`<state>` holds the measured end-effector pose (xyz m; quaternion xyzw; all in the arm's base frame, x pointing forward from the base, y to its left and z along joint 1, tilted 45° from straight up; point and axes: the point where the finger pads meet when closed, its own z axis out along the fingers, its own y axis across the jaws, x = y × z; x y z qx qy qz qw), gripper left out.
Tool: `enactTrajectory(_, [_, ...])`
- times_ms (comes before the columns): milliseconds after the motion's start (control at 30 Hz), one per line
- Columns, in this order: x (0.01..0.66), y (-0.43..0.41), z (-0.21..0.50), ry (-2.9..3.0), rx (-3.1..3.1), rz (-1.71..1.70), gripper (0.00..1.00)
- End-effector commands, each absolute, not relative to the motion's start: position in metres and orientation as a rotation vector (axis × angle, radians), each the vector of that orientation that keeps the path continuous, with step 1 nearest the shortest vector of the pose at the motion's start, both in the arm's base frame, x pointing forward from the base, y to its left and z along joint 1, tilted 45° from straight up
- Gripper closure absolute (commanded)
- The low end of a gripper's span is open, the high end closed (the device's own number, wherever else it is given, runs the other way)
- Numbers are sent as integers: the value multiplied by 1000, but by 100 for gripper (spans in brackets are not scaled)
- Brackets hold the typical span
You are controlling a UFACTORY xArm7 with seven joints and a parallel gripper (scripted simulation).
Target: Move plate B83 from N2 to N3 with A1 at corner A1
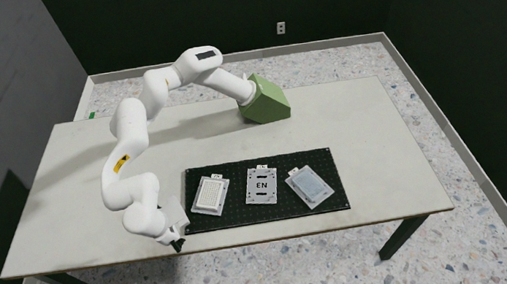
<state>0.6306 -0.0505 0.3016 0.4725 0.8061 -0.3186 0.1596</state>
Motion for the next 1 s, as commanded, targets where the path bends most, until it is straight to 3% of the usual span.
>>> enactTrajectory(0, [631, -48, 304, 2303, 1346, -901, 0])
enactTrajectory(533, [631, -48, 304, 2303, 1346, -901, 0])
enactTrajectory(967, [619, -51, 300, 1919, 1664, -723, 0])
